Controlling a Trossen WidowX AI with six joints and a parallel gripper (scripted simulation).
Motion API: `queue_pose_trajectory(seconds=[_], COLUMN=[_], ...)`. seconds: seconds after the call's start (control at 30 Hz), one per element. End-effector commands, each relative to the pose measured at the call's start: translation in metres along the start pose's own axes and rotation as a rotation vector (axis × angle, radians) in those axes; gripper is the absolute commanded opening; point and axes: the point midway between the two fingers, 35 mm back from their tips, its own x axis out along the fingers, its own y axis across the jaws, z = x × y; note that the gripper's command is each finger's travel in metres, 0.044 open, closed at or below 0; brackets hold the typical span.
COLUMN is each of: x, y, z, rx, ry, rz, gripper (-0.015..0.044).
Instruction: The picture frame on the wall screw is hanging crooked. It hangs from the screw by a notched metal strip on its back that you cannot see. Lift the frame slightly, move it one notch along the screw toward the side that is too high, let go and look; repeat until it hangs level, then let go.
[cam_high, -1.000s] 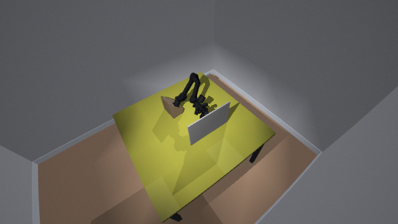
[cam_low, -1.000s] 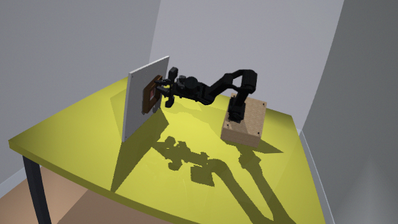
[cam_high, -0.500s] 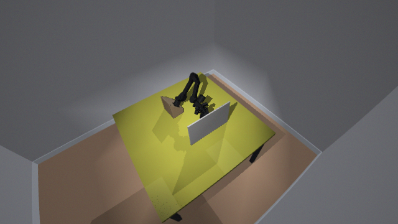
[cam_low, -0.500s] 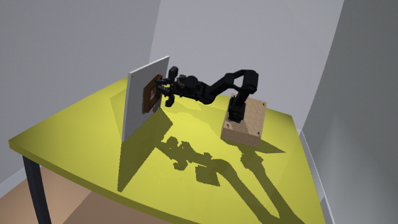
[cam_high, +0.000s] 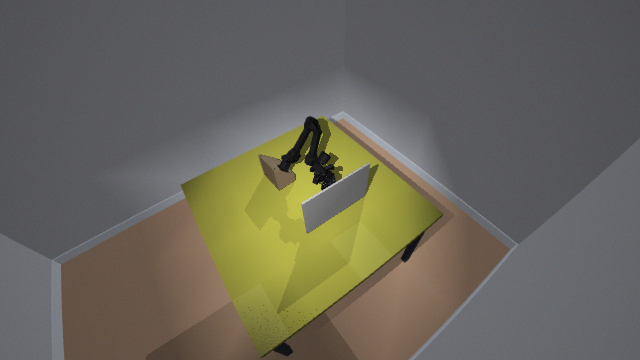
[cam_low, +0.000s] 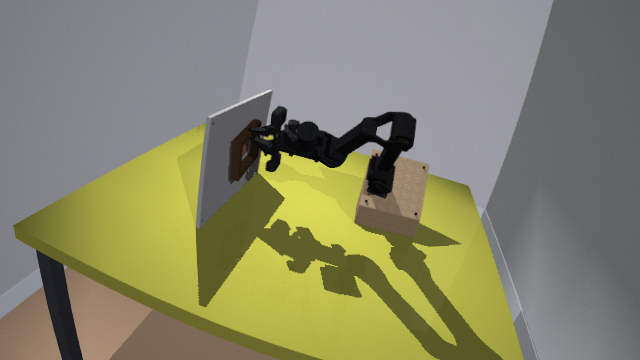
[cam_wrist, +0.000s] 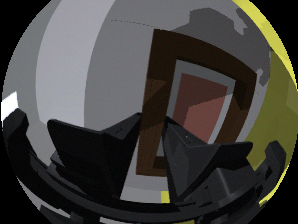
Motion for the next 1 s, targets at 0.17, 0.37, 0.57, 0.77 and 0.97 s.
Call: queue_pose_trajectory(seconds=[0.17,0.37,0.57,0.77,0.97], x=[0.0005,0.0005,0.0005,0.0005,0.0005], y=[0.0051,0.004,0.0038,0.0037,0.0038], z=[0.001,0.0014,0.0019,0.0025,0.0036], rx=[-0.002,-0.002,-0.002,-0.002,-0.002], ry=[-0.003,-0.003,-0.003,-0.003,-0.003], rz=[0.018,0.018,0.018,0.018,0.018], gripper=[0.0,0.0,0.0,0.0,0.0])
